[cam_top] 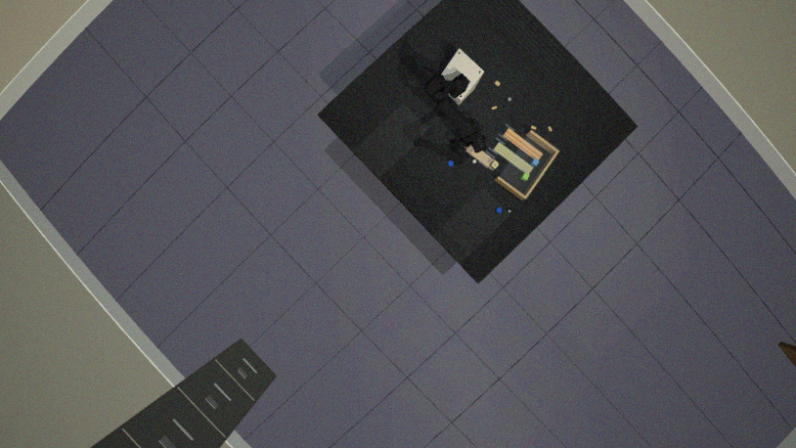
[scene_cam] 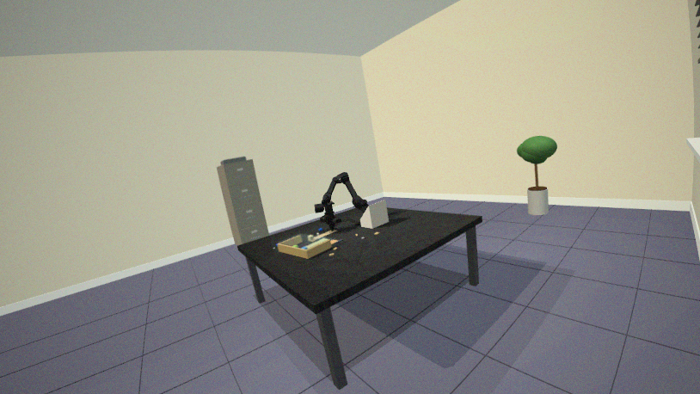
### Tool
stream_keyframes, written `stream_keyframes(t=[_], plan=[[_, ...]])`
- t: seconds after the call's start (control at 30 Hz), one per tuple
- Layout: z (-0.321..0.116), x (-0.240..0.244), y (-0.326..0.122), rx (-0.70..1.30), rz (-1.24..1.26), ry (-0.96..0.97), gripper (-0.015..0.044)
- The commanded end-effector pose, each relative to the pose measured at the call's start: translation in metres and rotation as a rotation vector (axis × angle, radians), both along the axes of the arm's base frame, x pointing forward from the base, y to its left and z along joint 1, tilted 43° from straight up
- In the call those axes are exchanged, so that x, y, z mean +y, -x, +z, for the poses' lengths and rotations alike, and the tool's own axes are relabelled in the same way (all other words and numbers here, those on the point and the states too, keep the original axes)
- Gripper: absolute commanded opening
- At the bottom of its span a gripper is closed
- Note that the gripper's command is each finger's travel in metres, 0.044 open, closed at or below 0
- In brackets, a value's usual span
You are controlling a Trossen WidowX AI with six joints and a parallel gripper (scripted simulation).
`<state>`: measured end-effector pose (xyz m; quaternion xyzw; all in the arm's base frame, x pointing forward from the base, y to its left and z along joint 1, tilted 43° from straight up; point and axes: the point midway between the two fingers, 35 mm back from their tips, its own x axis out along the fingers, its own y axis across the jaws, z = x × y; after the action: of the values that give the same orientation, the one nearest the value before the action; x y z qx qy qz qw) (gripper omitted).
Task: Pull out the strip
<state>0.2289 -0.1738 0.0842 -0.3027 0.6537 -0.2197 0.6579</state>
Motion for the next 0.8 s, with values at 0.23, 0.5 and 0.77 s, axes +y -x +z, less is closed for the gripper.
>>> stream_keyframes(t=[0.23,0.5,0.77], plan=[[0.002,0.002,0.0,0.001,-0.001,-0.001,0.0],[0.03,0.028,0.0,0.025,-0.012,-0.006,0.0],[0.027,0.032,-0.033,-0.064,-0.105,-0.011,0.021]])
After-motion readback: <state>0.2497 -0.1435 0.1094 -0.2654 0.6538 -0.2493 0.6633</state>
